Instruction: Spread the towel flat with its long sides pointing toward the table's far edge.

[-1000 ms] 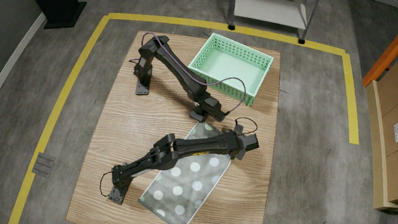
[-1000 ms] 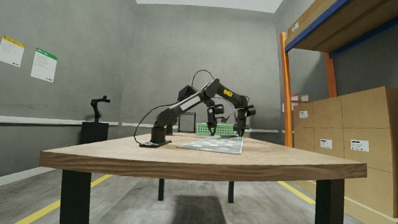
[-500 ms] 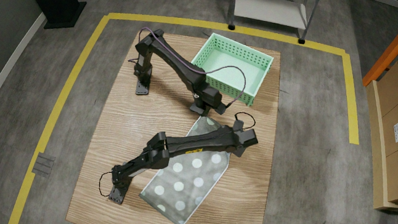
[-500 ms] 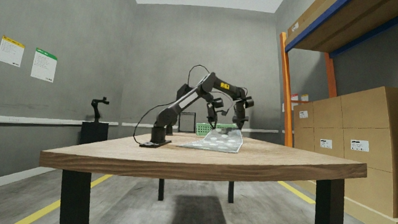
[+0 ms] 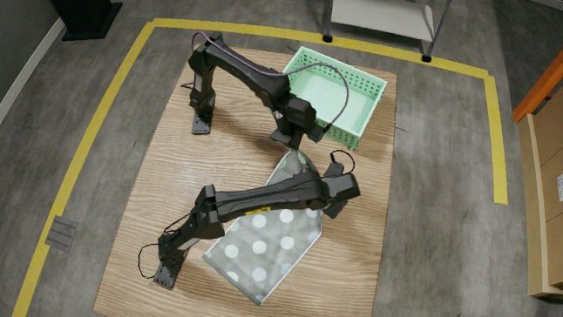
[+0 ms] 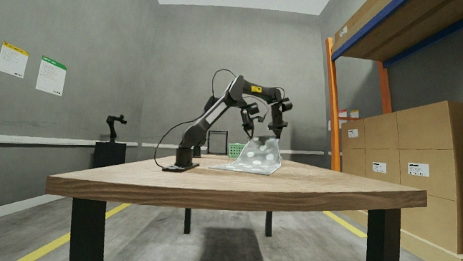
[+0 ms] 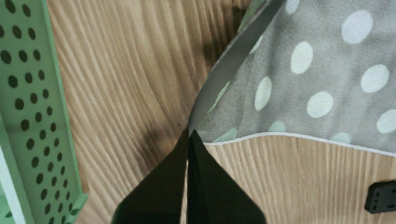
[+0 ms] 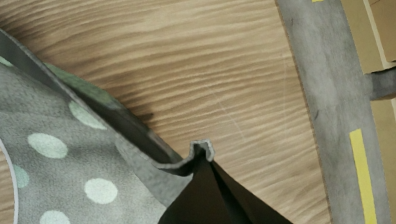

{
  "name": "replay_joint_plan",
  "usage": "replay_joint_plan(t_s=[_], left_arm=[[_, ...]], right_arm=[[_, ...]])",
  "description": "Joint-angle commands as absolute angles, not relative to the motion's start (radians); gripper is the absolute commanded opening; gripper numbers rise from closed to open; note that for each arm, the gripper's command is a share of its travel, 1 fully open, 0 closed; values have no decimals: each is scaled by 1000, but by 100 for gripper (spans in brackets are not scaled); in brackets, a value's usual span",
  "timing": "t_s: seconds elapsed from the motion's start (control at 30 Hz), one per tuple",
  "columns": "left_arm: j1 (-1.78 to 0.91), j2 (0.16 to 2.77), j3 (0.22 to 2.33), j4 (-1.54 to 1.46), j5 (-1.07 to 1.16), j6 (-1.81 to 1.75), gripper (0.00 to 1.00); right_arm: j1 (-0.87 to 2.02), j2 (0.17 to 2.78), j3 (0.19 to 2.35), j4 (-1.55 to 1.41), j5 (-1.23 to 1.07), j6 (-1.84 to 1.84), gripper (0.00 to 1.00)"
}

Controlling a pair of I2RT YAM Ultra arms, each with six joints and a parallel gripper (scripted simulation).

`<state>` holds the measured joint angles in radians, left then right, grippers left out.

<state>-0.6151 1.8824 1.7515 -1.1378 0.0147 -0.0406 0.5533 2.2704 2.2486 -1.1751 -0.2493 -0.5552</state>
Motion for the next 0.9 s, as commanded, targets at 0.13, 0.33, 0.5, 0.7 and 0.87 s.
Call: replay_joint_plan(t_s=[0.13, 0.33, 0.5, 0.7, 0.87], left_arm=[[-578, 1883, 1946, -1298, 15, -9, 0], [-557, 1910, 2148, -1419, 16, 4, 0], [-546, 1957, 2311, -1505, 17, 10, 0], [-535, 2003, 2472, -1563, 17, 14, 0], [-519, 1987, 2582, -1541, 15, 15, 0]], right_arm=[[545, 2171, 2368, -1288, -224, -461, 0], [551, 2105, 2415, -1330, -213, -391, 0], [558, 2074, 2451, -1350, -205, -354, 0], [567, 2086, 2498, -1371, -193, -315, 0], [572, 1962, 2450, -1311, -182, -244, 0]])
